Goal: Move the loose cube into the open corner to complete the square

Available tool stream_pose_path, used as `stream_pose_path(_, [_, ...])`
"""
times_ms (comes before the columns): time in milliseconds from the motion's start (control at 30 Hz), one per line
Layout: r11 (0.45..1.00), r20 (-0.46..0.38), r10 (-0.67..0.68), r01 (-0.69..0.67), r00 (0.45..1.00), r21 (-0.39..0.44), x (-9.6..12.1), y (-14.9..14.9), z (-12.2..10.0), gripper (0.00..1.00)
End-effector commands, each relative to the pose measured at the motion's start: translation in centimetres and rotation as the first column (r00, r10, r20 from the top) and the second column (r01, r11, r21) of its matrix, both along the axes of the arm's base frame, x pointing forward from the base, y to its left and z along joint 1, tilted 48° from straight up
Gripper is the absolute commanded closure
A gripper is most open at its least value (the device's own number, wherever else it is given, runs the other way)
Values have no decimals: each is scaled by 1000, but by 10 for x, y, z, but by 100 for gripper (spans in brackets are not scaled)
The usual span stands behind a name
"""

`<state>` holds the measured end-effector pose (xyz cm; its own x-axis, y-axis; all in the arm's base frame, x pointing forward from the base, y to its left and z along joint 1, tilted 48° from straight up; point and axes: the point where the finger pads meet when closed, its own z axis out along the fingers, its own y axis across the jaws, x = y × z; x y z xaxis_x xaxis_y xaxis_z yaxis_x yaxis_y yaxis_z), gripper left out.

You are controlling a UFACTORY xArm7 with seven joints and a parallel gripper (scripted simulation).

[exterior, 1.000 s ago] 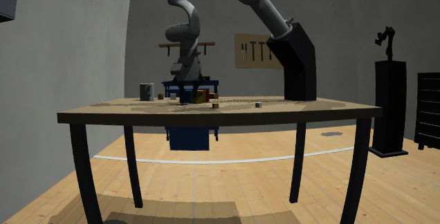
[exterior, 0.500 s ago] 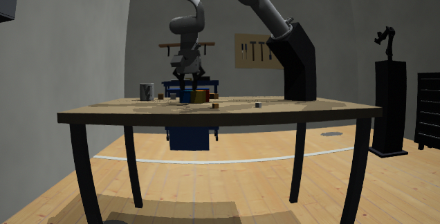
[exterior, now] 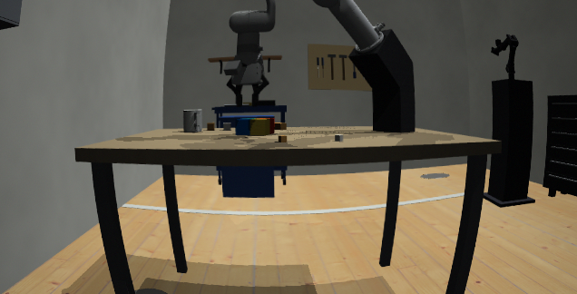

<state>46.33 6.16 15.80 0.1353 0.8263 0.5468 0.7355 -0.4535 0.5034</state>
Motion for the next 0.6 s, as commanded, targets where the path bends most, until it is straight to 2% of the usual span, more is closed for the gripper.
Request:
stream_pose_path(0, [1000, -6, 3, -3, 1000, 2, -5, -3, 7, 50])
stream_pose_path(567, [1000, -6, 3, -3, 1000, 2, -12, -7, 13, 50])
